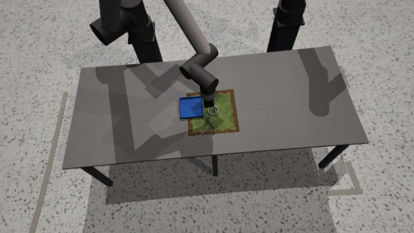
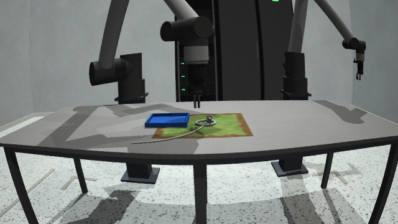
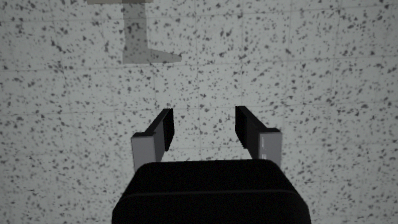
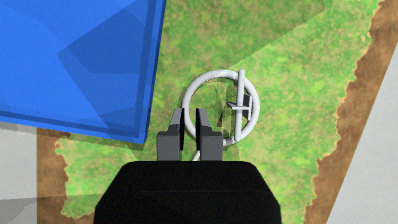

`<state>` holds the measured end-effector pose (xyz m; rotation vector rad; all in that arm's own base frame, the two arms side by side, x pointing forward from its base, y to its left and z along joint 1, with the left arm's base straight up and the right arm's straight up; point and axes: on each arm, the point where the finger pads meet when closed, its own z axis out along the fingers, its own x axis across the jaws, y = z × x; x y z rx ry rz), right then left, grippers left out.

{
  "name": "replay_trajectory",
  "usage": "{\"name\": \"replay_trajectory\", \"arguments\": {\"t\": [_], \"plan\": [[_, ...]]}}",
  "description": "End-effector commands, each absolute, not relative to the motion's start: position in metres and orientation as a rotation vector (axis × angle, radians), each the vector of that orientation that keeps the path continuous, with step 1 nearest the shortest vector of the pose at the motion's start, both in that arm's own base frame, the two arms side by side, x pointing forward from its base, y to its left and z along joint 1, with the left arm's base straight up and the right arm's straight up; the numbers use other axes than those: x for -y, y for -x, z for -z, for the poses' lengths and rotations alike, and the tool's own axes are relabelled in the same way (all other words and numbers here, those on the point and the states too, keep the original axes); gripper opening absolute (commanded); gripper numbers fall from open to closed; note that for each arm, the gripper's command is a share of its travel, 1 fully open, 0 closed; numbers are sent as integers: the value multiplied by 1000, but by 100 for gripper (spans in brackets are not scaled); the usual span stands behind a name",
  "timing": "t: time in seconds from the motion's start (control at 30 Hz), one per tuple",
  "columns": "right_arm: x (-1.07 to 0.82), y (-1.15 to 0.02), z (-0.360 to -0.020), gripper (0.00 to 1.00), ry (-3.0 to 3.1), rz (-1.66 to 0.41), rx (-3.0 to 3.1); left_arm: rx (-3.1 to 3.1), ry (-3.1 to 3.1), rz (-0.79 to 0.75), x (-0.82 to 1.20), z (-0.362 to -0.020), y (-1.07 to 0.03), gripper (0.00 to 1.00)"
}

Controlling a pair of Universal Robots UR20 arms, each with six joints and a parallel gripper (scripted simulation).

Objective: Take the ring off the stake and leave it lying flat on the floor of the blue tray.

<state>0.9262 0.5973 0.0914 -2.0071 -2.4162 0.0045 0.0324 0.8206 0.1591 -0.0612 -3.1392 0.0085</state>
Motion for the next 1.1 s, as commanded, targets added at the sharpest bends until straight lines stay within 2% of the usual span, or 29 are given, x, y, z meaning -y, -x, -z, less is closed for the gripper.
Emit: {"name": "replay_trajectory", "arguments": {"t": [0.0,0.53,1.07], "plan": [[-590,-935,-96,33,2018,7,2409,3141,62,0,-824,-162,-32,100],[-596,-930,-89,33,2009,1,2415,3141,62,0,-824,-162,-32,100],[-591,-928,-64,33,2011,-9,2413,3141,62,0,-824,-162,-32,100]]}}
